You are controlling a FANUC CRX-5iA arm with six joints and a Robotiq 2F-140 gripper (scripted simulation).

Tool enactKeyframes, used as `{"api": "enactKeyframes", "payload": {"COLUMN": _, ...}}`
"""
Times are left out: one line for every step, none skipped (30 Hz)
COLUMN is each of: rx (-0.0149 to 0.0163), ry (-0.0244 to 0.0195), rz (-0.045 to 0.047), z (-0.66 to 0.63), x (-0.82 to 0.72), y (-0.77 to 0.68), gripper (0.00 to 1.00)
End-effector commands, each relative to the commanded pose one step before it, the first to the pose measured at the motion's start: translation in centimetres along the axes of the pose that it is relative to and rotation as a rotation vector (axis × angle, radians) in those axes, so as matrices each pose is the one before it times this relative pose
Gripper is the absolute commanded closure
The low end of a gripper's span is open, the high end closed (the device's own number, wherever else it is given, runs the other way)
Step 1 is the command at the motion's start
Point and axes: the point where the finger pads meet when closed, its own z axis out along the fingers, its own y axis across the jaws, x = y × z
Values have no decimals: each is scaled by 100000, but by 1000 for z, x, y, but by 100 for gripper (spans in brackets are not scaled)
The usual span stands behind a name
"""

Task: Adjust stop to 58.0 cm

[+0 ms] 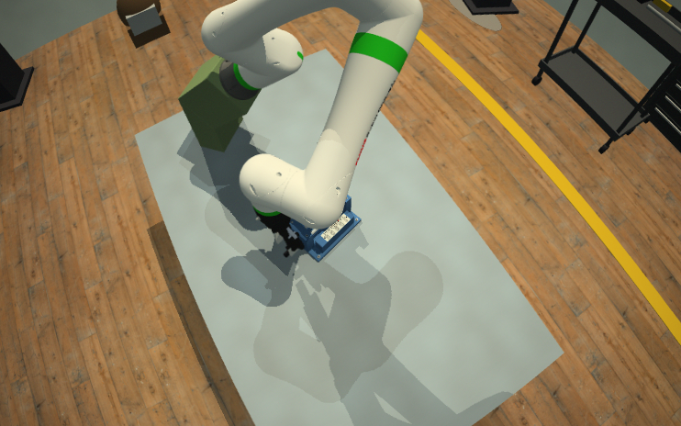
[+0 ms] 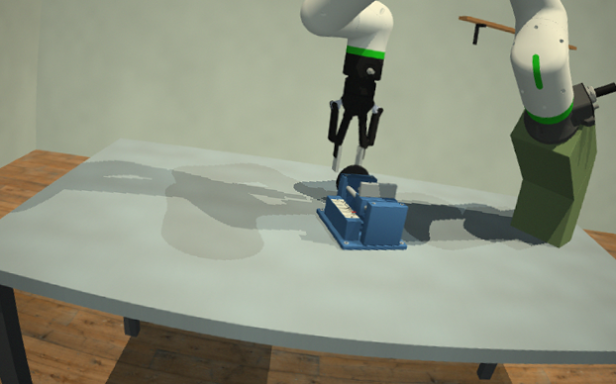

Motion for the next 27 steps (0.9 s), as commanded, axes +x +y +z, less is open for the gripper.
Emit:
{"api": "enactKeyframes", "payload": {"rx": 29, "ry": 47, "rz": 3, "z": 1101, "x": 30, "y": -11, "gripper": 67}}
{"api": "enactKeyframes", "payload": {"rx": 0, "ry": 0, "rz": 0, "z": 351, "x": 0, "y": 0, "gripper": 67}}
{"api": "enactKeyframes", "payload": {"rx": 0, "ry": 0, "rz": 0, "z": 361, "x": 0, "y": 0, "gripper": 67}}
{"api": "enactKeyframes", "payload": {"rx": 0, "ry": 0, "rz": 0, "z": 0, "x": 0, "y": 0, "gripper": 67}}
{"api": "enactKeyframes", "payload": {"rx": 0, "ry": 0, "rz": 0, "z": 0, "x": 0, "y": 0, "gripper": 67}}
{"api": "enactKeyframes", "payload": {"rx": -1, "ry": 0, "rz": 0, "z": 367, "x": 0, "y": 0, "gripper": 67}}
{"api": "enactKeyframes", "payload": {"rx": 1, "ry": 0, "rz": 0, "z": 367, "x": 0, "y": 0, "gripper": 67}}
{"api": "enactKeyframes", "payload": {"rx": 0, "ry": 0, "rz": 0, "z": 363, "x": 0, "y": 0, "gripper": 67}}
{"api": "enactKeyframes", "payload": {"rx": 0, "ry": 0, "rz": 0, "z": 356, "x": 0, "y": 0, "gripper": 67}}
{"api": "enactKeyframes", "payload": {"rx": -1, "ry": 0, "rz": 0, "z": 344, "x": 0, "y": 0, "gripper": 67}}
{"api": "enactKeyframes", "payload": {"rx": 1, "ry": 0, "rz": 0, "z": 328, "x": 0, "y": 0, "gripper": 67}}
{"api": "enactKeyframes", "payload": {"rx": 0, "ry": 0, "rz": 0, "z": 309, "x": 0, "y": 0, "gripper": 67}}
{"api": "enactKeyframes", "payload": {"rx": -1, "ry": 1, "rz": 0, "z": 288, "x": 0, "y": 1, "gripper": 67}}
{"api": "enactKeyframes", "payload": {"rx": 1, "ry": -1, "rz": 0, "z": 262, "x": 0, "y": -1, "gripper": 67}}
{"api": "enactKeyframes", "payload": {"rx": -1, "ry": 0, "rz": 0, "z": 236, "x": 0, "y": 0, "gripper": 67}}
{"api": "enactKeyframes", "payload": {"rx": 1, "ry": 0, "rz": 0, "z": 207, "x": 0, "y": 0, "gripper": 67}}
{"api": "enactKeyframes", "payload": {"rx": -1, "ry": 0, "rz": 0, "z": 179, "x": 0, "y": 1, "gripper": 67}}
{"api": "enactKeyframes", "payload": {"rx": 0, "ry": 0, "rz": 0, "z": 148, "x": 0, "y": 0, "gripper": 67}}
{"api": "enactKeyframes", "payload": {"rx": 0, "ry": 0, "rz": 0, "z": 119, "x": 0, "y": 0, "gripper": 67}}
{"api": "enactKeyframes", "payload": {"rx": 0, "ry": 0, "rz": 0, "z": 91, "x": 0, "y": 0, "gripper": 67}}
{"api": "enactKeyframes", "payload": {"rx": 0, "ry": 0, "rz": 0, "z": 0, "x": 0, "y": 0, "gripper": 67}}
{"api": "enactKeyframes", "payload": {"rx": 0, "ry": 0, "rz": 0, "z": 0, "x": 0, "y": 0, "gripper": 67}}
{"api": "enactKeyframes", "payload": {"rx": 0, "ry": 0, "rz": 0, "z": 65, "x": 0, "y": 0, "gripper": 67}}
{"api": "enactKeyframes", "payload": {"rx": 0, "ry": 0, "rz": 0, "z": 42, "x": 0, "y": 0, "gripper": 67}}
{"api": "enactKeyframes", "payload": {"rx": 0, "ry": 0, "rz": 0, "z": 23, "x": 0, "y": 0, "gripper": 67}}
{"api": "enactKeyframes", "payload": {"rx": 0, "ry": 0, "rz": 0, "z": 9, "x": 0, "y": 0, "gripper": 67}}
{"api": "enactKeyframes", "payload": {"rx": 0, "ry": 0, "rz": 0, "z": 1, "x": 0, "y": 0, "gripper": 67}}
